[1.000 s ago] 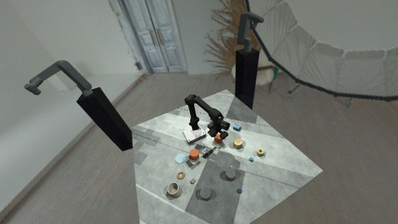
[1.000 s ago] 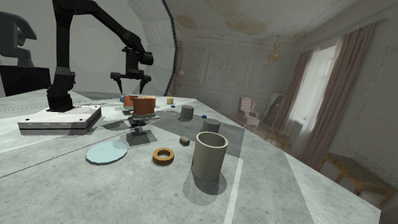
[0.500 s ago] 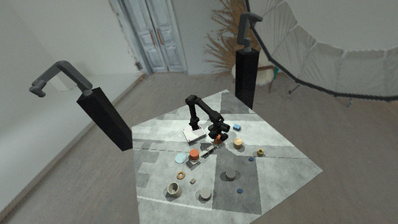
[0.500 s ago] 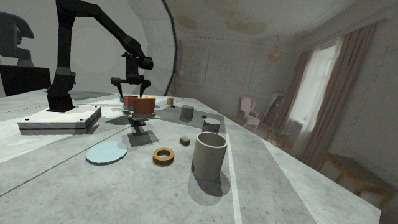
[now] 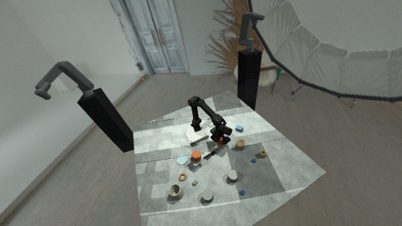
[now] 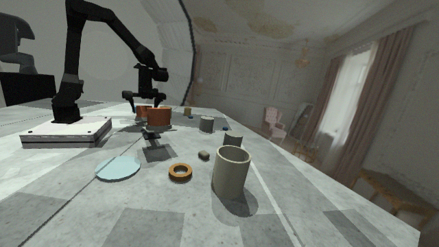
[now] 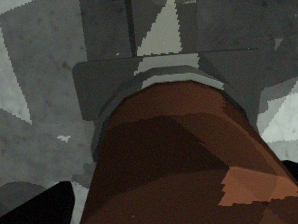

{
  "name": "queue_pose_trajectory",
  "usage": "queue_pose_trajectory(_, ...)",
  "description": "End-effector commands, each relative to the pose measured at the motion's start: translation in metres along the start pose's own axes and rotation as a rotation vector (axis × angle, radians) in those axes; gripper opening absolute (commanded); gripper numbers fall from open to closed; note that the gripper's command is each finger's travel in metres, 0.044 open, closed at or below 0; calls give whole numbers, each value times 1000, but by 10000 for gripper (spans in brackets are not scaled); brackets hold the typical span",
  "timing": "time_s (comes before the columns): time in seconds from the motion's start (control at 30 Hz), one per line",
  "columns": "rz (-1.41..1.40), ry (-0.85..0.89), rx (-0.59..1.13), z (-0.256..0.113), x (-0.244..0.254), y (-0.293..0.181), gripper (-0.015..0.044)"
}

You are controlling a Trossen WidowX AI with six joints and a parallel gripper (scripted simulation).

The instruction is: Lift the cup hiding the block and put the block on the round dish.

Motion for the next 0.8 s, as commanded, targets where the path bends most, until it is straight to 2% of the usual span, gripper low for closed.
queue_pose_trajectory(0.0, 2, -8, -4, 8, -1, 0, 440)
queue_pose_trajectory(0.07, 2, -8, -4, 9, -2, 0, 440)
queue_pose_trajectory(0.17, 2, -8, -4, 9, -2, 0, 361)
queue_pose_trajectory(0.43, 2, -8, -4, 9, -2, 0, 308)
queue_pose_trajectory(0.77, 2, -8, -4, 2, 1, 0, 45)
Point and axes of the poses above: the point midway between the two fingers, 35 mm back from their tips, its own z axis out along the fingers, its own x axis across the jaws, y = z × x, the point moved 9 cm from there along -z, back along the fingers, and after that the axes turned 7 degrees about -z, right-handed, at the moved point
